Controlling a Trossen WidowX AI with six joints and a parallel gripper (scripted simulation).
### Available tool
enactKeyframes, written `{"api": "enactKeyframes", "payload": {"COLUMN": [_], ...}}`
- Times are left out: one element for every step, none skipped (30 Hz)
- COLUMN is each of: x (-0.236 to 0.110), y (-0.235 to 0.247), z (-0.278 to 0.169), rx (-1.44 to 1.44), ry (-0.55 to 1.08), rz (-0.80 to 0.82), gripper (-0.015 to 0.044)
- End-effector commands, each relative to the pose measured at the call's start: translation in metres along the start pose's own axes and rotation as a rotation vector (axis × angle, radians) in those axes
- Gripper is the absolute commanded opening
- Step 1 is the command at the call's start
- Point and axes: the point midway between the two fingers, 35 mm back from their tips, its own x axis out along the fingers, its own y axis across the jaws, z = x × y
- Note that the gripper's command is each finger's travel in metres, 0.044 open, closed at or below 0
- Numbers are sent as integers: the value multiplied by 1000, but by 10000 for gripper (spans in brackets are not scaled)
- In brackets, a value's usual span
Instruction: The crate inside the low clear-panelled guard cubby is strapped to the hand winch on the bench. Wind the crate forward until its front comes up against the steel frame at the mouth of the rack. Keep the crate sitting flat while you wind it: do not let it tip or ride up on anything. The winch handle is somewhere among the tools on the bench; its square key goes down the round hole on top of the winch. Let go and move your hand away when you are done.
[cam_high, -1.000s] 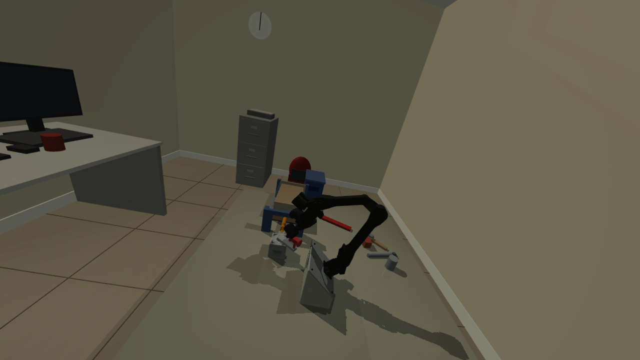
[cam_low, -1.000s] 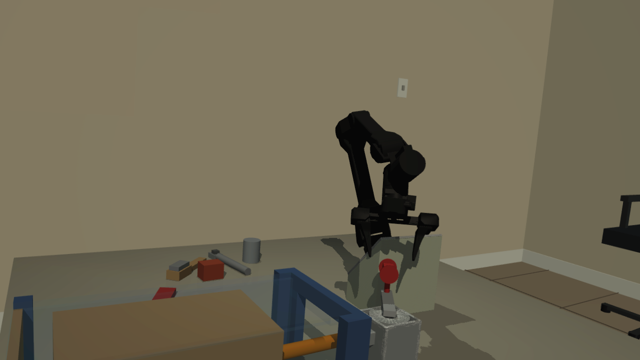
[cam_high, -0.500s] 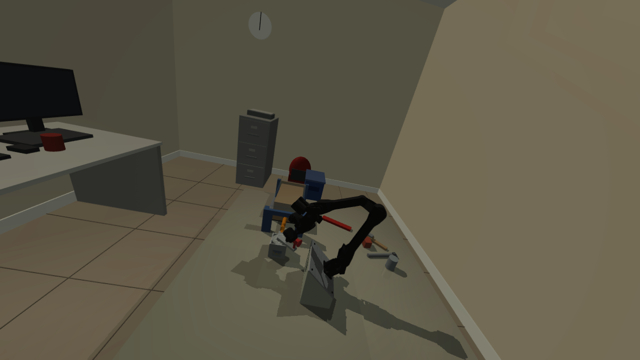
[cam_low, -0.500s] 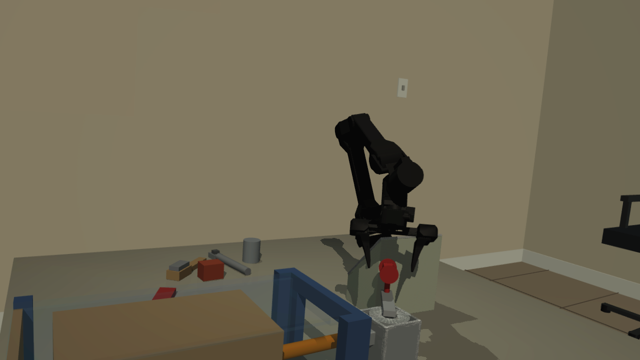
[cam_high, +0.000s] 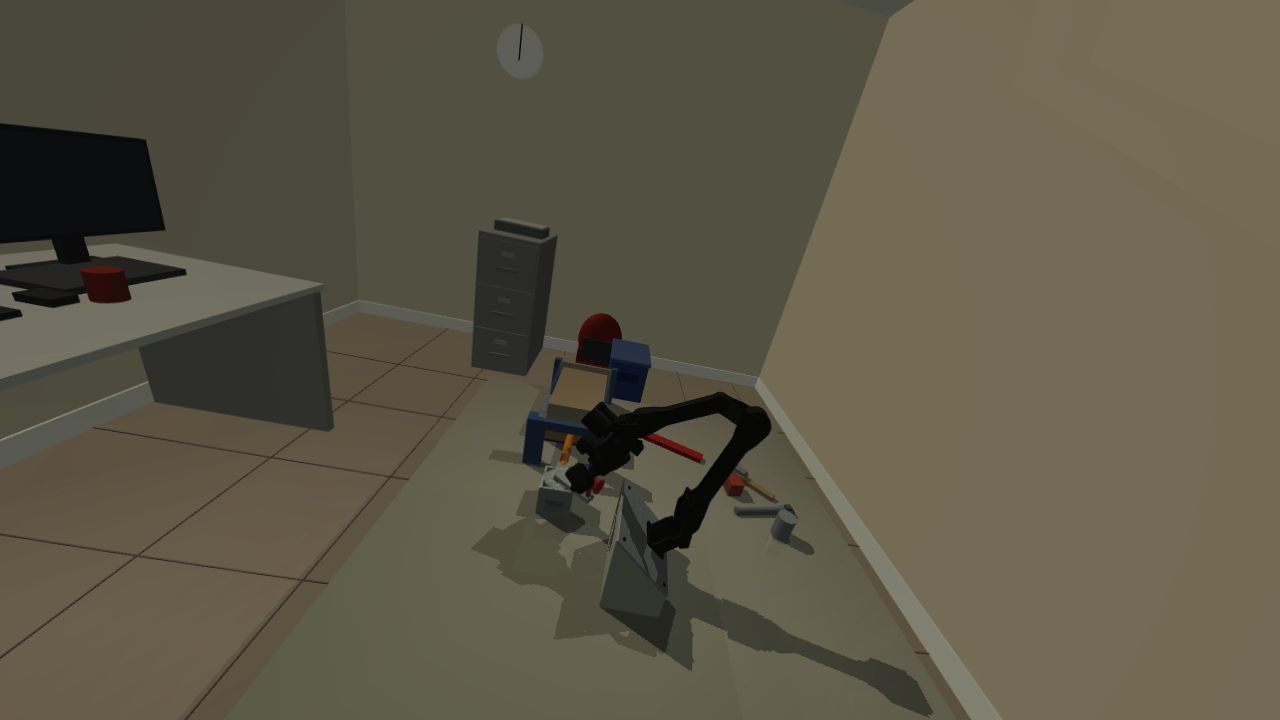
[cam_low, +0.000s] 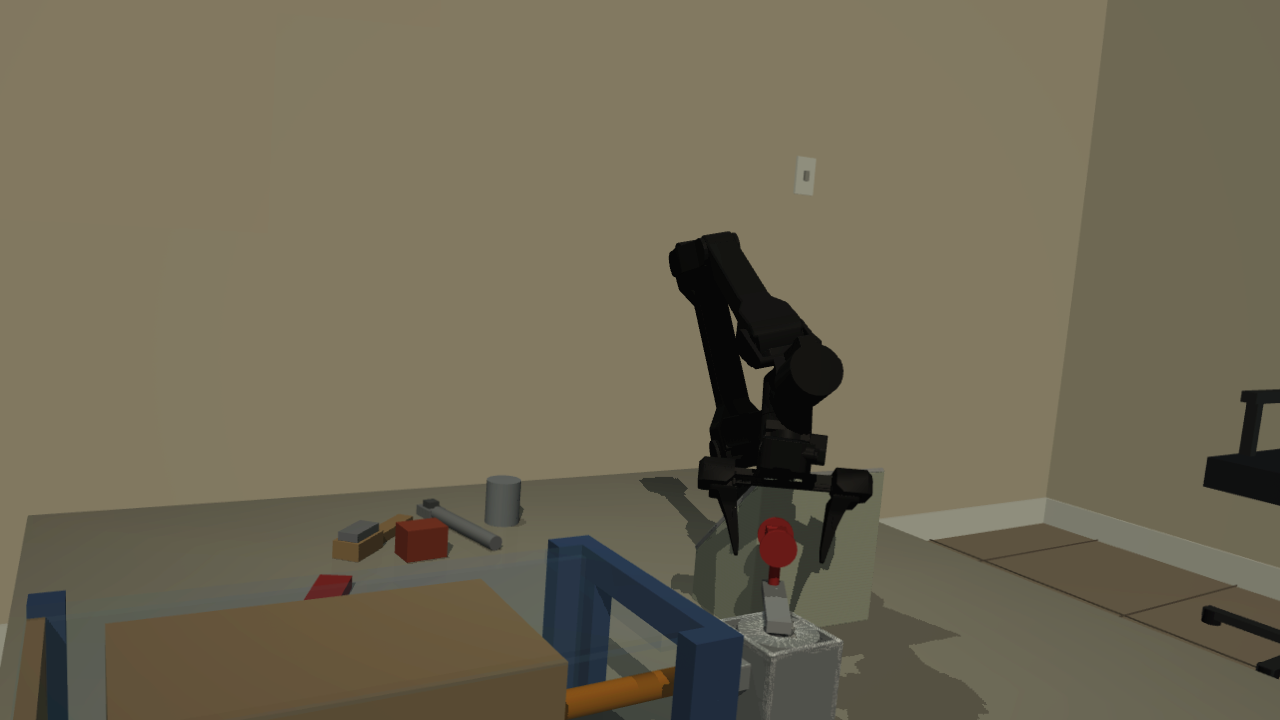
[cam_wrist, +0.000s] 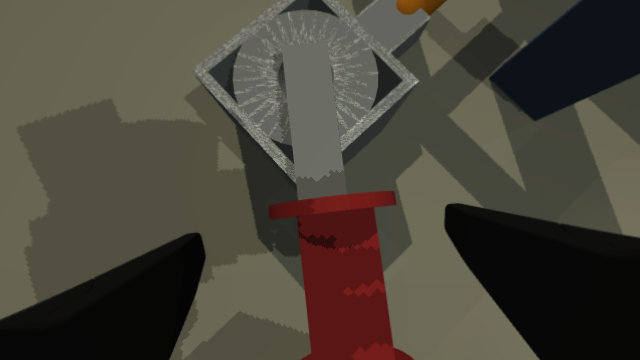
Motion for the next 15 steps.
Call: {"api": "enactKeyframes", "payload": {"x": [3,0,0,0,0,0,0,0,0,0,0,0,0,0,0], "y": [-1,0,0,0,0,0,0,0,0,0,0,0,0,0,0], "z": [-3,0,0,0,0,0,0,0,0,0,0,0,0,0,0], "rx": [-7,0,0,0,0,0,0,0,0,0,0,0,0,0,0], "ry": [4,0,0,0,0,0,0,0,0,0,0,0,0,0,0], "rz": [-4,0,0,0,0,0,0,0,0,0,0,0,0,0,0], "gripper": [440,414,387,361,335,309,282,256,230,204,177,151,125,99,72]}}
